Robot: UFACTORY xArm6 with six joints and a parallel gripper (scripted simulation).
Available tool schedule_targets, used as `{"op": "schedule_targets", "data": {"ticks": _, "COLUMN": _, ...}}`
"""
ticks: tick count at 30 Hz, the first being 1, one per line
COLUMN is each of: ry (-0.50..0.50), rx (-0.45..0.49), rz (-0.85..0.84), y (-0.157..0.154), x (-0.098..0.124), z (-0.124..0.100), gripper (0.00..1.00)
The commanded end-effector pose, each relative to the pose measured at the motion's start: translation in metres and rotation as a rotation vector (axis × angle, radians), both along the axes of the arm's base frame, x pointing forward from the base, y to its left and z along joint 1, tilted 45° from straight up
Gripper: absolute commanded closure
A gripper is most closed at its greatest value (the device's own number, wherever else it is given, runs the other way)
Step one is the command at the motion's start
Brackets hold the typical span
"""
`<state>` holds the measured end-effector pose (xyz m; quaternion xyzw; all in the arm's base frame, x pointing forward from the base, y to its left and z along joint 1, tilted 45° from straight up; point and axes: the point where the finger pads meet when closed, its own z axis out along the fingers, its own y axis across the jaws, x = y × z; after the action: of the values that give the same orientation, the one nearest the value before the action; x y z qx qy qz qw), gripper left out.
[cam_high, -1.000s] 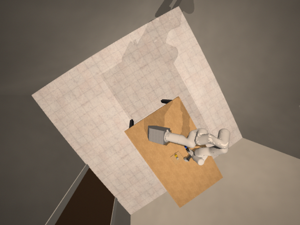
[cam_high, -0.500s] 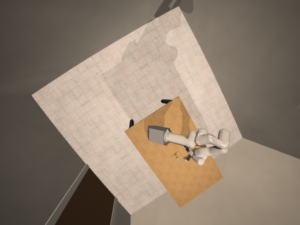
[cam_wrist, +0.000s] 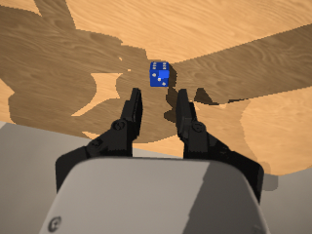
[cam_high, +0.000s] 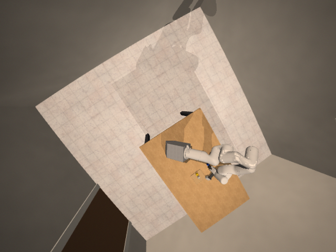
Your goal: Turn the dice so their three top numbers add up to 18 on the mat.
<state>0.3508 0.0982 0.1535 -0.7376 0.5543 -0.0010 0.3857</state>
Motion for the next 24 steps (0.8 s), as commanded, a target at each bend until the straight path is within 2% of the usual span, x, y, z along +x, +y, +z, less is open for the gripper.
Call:
{"op": "schedule_targets", "data": {"ticks": 1, "ry": -0.003, "rx": 0.000, "rz": -0.001, "y": 0.003, "x": 0.004, "z": -0.004, "gripper": 0.58}}
{"op": "schedule_targets", "data": {"ticks": 24, "ry": -0.003, "rx": 0.000, "rz": -0.001, "y": 0.019, "x": 0.015, "z": -0.022, "gripper": 0.58}}
